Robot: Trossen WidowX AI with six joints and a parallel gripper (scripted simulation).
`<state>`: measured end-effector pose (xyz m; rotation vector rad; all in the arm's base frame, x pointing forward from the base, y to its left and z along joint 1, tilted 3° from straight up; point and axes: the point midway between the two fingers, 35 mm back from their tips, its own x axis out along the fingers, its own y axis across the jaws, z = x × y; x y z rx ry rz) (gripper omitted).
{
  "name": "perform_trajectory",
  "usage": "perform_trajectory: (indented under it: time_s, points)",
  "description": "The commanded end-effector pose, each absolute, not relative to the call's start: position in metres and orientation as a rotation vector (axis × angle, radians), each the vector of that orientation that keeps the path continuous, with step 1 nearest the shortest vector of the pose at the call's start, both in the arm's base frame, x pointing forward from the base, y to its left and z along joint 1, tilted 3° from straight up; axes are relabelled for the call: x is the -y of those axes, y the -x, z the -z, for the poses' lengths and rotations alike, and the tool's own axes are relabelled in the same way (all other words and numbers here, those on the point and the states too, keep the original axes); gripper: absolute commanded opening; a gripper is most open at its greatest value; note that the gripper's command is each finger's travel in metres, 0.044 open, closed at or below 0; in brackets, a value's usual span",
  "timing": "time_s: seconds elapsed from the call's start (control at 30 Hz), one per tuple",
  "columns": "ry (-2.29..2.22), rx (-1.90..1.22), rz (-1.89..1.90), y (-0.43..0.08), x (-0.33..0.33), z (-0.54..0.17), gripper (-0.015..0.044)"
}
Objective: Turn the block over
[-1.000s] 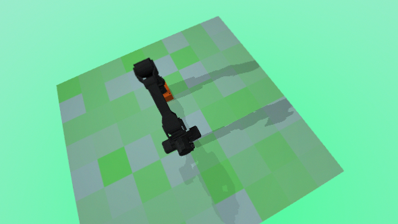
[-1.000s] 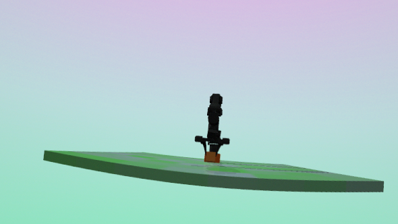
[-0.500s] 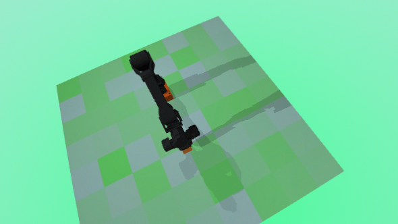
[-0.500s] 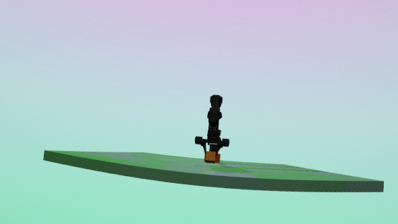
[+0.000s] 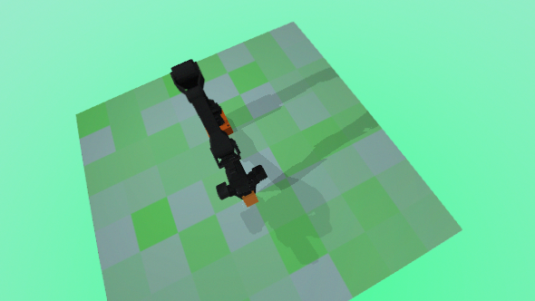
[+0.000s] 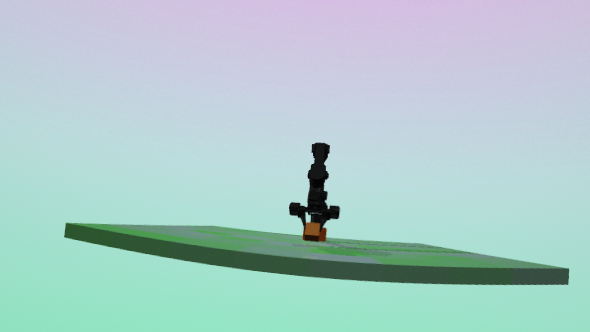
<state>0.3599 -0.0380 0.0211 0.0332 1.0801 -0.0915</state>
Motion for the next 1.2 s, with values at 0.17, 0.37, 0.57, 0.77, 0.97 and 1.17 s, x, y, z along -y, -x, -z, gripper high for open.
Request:
perform_trajectory:
  time_s: [0.17, 0.37, 0.57, 0.77, 0.97, 1.17]
  points:
    - [-0.028, -0.989, 0.087, -0.367, 0.038, -0.014, 0.0000]
    - [-0.024, -0.900, 0.087, -0.372, 0.039, -0.003, 0.0000]
    - [-0.021, -0.811, 0.087, -0.374, 0.039, 0.006, 0.0000]
    - [-0.016, -0.723, 0.088, -0.372, 0.039, 0.010, 0.0000]
    - [-0.012, -0.635, 0.088, -0.367, 0.039, 0.011, 0.0000]
    - [-0.007, -0.549, 0.088, -0.359, 0.038, 0.008, 0.0000]
